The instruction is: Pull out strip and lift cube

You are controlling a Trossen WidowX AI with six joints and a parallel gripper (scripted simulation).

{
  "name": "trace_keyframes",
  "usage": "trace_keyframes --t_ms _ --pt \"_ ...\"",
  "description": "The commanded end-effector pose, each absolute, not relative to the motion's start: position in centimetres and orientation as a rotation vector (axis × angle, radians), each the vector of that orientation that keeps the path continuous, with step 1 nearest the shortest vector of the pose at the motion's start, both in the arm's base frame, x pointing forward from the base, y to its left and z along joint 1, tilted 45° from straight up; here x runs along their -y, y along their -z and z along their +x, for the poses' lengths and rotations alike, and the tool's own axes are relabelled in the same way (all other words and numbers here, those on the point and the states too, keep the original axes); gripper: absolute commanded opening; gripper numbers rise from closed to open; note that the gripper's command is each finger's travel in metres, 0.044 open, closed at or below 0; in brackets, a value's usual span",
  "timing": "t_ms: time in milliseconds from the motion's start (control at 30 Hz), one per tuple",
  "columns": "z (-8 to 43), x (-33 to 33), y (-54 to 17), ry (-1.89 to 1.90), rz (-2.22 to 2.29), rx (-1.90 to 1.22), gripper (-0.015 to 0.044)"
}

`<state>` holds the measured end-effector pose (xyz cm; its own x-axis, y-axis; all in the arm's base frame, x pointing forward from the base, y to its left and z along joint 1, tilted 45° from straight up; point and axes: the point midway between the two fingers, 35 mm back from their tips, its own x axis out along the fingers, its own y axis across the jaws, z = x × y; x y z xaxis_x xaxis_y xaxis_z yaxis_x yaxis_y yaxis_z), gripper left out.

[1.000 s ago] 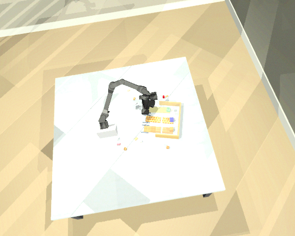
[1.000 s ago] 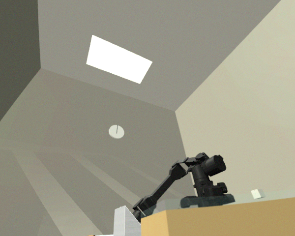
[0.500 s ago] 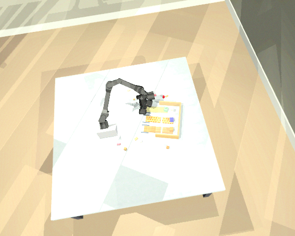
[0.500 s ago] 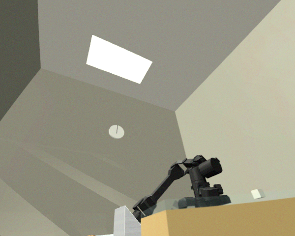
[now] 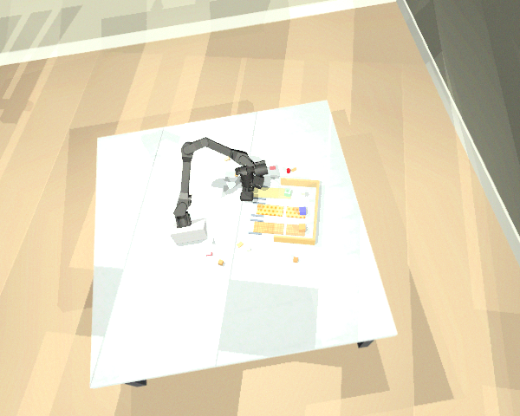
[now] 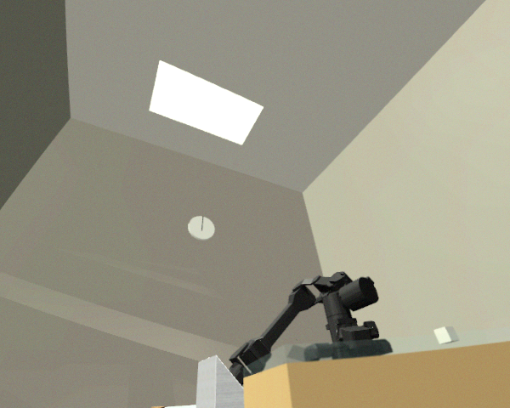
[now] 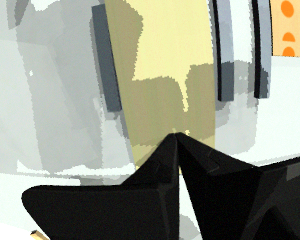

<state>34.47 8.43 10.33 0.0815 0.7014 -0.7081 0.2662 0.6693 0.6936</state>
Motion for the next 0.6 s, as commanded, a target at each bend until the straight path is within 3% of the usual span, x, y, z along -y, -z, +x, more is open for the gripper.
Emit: trace_keyframes --t_ms 0,567 --pt "33.5 -9.1 -10.2 -0.396 0.843 -1.518 0.0000" --pt "31.0 -9.7 -10.6 -0.396 0.844 -1.519 0.0000"
